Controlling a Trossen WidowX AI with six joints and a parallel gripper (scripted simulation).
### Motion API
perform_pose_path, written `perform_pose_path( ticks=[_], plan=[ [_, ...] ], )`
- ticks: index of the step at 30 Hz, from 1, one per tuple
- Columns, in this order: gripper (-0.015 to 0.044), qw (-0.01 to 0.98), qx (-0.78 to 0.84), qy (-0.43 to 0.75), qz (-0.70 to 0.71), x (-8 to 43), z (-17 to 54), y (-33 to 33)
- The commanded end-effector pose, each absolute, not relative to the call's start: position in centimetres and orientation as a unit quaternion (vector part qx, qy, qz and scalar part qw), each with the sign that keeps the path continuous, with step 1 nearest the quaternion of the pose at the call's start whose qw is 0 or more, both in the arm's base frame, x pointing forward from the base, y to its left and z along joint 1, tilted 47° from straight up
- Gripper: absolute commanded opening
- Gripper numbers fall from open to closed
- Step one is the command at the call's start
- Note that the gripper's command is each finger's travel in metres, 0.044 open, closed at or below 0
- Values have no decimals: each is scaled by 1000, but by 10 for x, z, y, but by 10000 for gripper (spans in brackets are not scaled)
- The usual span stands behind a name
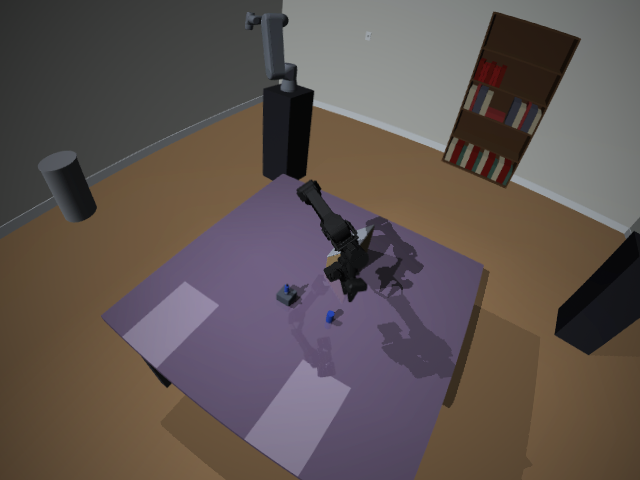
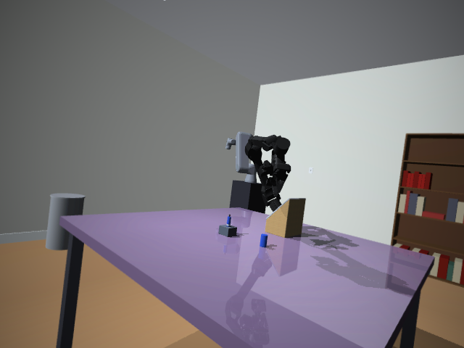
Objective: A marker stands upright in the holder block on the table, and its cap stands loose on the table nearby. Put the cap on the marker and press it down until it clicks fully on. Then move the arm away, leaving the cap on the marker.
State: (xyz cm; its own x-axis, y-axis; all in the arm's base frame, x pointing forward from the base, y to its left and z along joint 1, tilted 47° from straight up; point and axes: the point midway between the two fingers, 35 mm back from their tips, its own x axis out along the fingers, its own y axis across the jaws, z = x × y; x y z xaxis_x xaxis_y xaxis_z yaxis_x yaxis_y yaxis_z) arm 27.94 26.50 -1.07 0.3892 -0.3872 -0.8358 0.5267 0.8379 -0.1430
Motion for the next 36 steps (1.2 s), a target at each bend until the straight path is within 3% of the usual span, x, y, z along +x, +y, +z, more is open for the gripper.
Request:
perform_pose_path(
  ticks=[1,6,36],
  plan=[
    [245,787,91,444,-419,282,-43,205],
    [245,743,101,395,-532,279,-63,155],
    [245,743,100,394,-532,289,-104,104]
  ],
)
